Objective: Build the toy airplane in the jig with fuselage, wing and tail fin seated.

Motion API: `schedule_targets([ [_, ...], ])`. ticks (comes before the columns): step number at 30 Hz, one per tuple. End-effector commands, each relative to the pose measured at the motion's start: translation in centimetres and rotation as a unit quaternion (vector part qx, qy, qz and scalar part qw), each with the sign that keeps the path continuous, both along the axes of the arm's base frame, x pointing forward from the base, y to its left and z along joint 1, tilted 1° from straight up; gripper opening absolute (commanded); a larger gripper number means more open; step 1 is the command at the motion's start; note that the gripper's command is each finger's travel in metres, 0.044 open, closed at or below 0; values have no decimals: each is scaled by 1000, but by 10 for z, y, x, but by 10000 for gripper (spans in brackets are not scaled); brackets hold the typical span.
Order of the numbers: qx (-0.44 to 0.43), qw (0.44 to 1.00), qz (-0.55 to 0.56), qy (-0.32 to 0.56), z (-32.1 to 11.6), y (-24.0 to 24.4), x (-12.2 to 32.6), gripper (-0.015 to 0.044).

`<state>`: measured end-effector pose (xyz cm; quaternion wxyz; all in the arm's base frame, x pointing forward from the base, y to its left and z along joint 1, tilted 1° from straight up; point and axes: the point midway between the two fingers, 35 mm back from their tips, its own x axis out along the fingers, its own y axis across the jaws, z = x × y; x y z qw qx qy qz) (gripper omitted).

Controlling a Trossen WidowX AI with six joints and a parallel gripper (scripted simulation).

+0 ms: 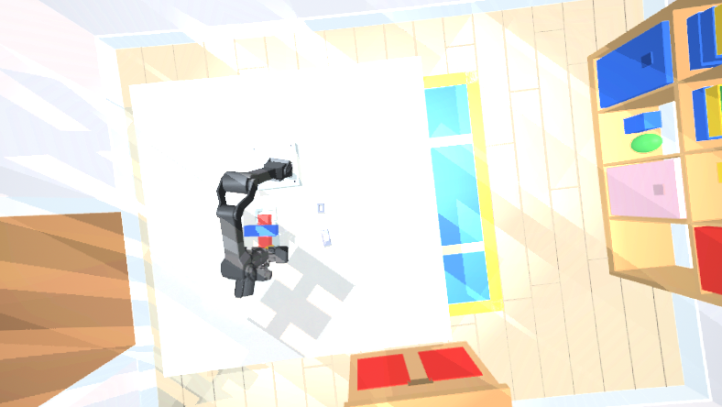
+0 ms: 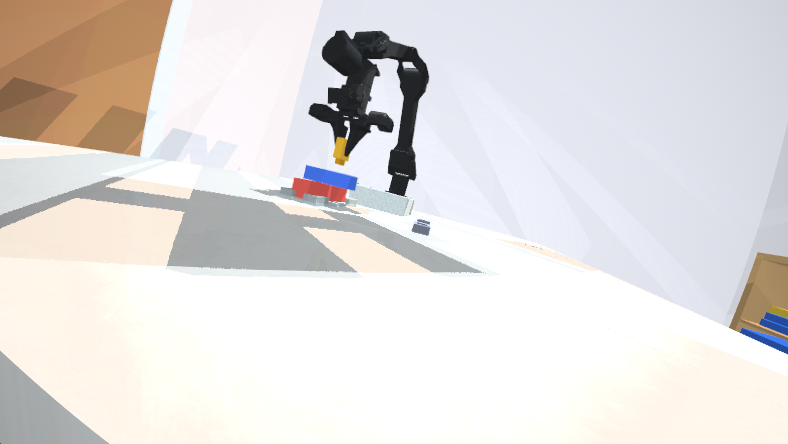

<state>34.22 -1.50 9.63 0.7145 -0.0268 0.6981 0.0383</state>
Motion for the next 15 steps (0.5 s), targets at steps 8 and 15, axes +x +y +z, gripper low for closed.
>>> schedule_targets([
  [8, -5, 1000, 2, 1, -9, -34, 12, 0],
  [15, -6, 1000, 2, 2, -14, -55, 17, 0],
])
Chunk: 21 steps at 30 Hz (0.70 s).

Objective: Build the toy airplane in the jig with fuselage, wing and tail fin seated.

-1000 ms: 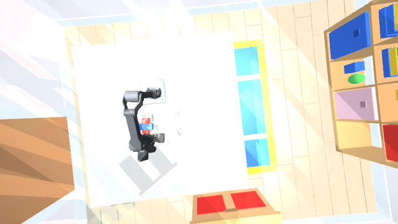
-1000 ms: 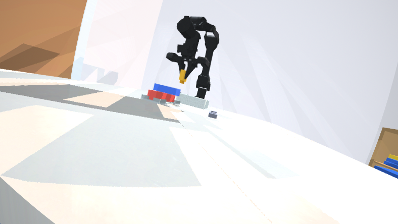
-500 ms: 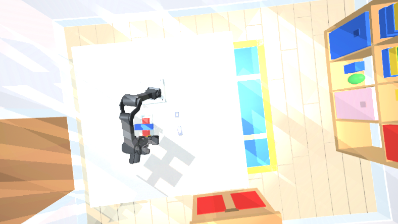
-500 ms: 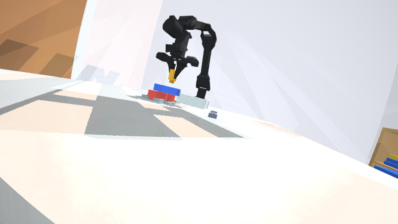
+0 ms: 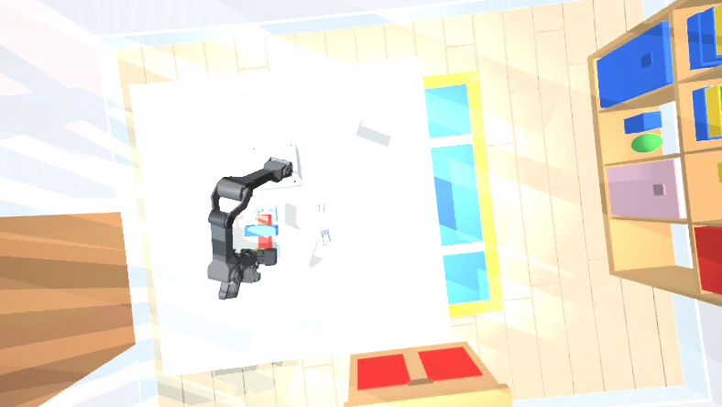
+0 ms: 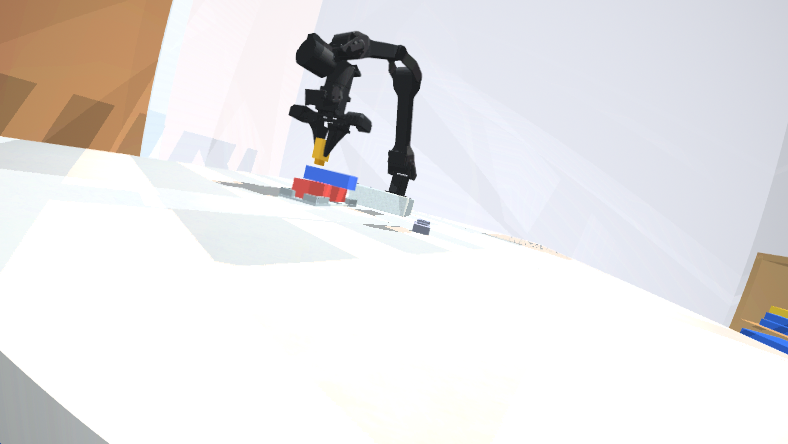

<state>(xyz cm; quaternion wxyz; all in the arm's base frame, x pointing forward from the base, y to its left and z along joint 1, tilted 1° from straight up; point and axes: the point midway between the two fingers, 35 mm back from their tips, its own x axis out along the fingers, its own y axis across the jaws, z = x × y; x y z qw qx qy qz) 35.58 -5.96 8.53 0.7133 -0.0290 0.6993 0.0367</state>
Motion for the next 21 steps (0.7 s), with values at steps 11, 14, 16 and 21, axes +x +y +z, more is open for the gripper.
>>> schedule_targets([
  [11, -3, 1000, 2, 0, -4, -13, 4, 65],
  [14, -3, 1000, 2, 0, -4, -13, 4, 65],
  [16, -3, 1000, 2, 0, -4, -13, 4, 65],
  [21, -3, 1000, 2, 0, -4, -13, 4, 65],
])
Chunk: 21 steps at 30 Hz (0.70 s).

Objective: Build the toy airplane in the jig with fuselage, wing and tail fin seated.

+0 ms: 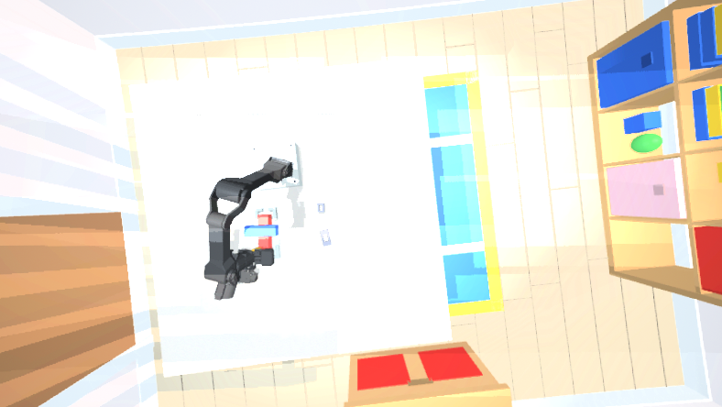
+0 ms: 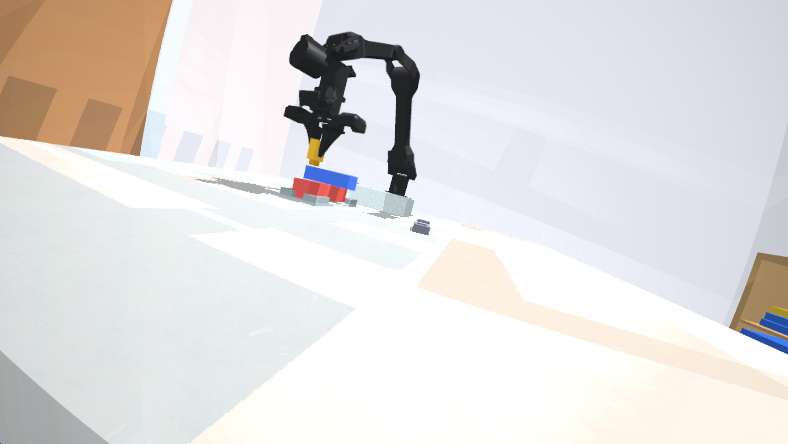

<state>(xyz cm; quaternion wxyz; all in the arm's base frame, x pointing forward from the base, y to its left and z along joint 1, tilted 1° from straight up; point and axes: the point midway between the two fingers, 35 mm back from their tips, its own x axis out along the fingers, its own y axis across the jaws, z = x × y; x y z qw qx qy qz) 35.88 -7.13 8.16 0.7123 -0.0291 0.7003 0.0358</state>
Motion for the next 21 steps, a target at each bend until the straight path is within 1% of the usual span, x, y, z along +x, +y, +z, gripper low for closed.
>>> schedule_targets([
  [1, -2, 1000, 2, -1, 0, -1, 1, 65],
  [7, -3, 1000, 2, -1, -2, -2, 2, 65],
  [21, -2, 1000, 2, -1, -24, -2, 2, 65],
])
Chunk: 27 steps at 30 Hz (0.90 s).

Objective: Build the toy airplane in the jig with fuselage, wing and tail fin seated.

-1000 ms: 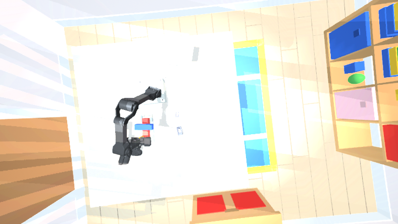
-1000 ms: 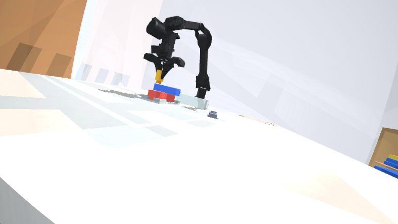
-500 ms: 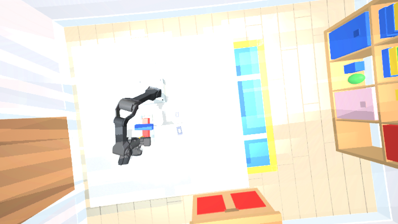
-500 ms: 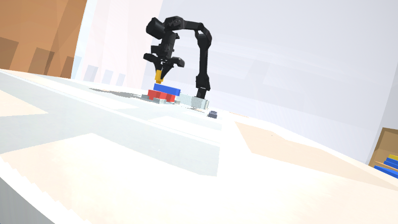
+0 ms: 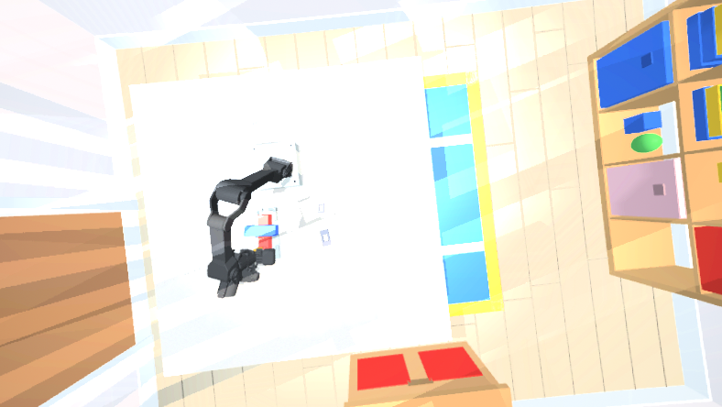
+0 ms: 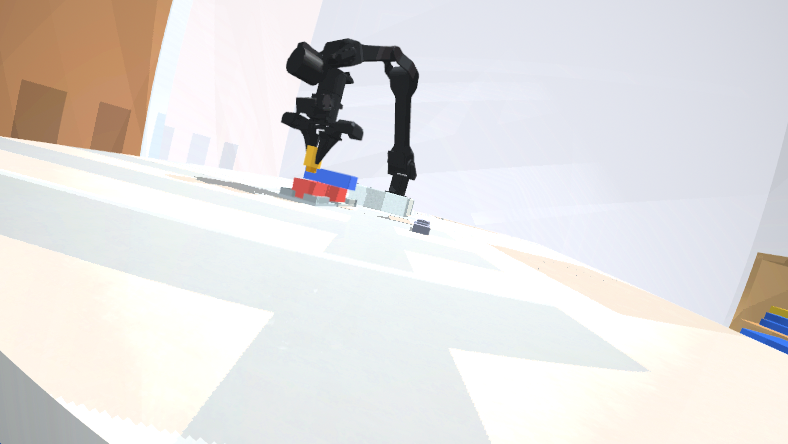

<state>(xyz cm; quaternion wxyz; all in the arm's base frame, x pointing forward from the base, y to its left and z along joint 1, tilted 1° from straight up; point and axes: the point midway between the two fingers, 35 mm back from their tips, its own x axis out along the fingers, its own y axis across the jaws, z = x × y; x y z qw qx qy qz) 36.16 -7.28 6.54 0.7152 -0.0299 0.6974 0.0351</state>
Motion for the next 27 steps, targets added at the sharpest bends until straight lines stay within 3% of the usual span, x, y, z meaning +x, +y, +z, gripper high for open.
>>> schedule_targets([
  [1, -2, 1000, 2, 3, -9, -1, 0, 65],
  [16, -2, 1000, 2, 3, -24, 0, -1, 65],
  [23, 0, 1000, 0, 2, -22, 0, -1, 0],
  [26, 0, 1000, 0, 2, -22, 0, -1, 0],
  [27, 0, 1000, 0, 2, -22, 0, -1, 26],
])
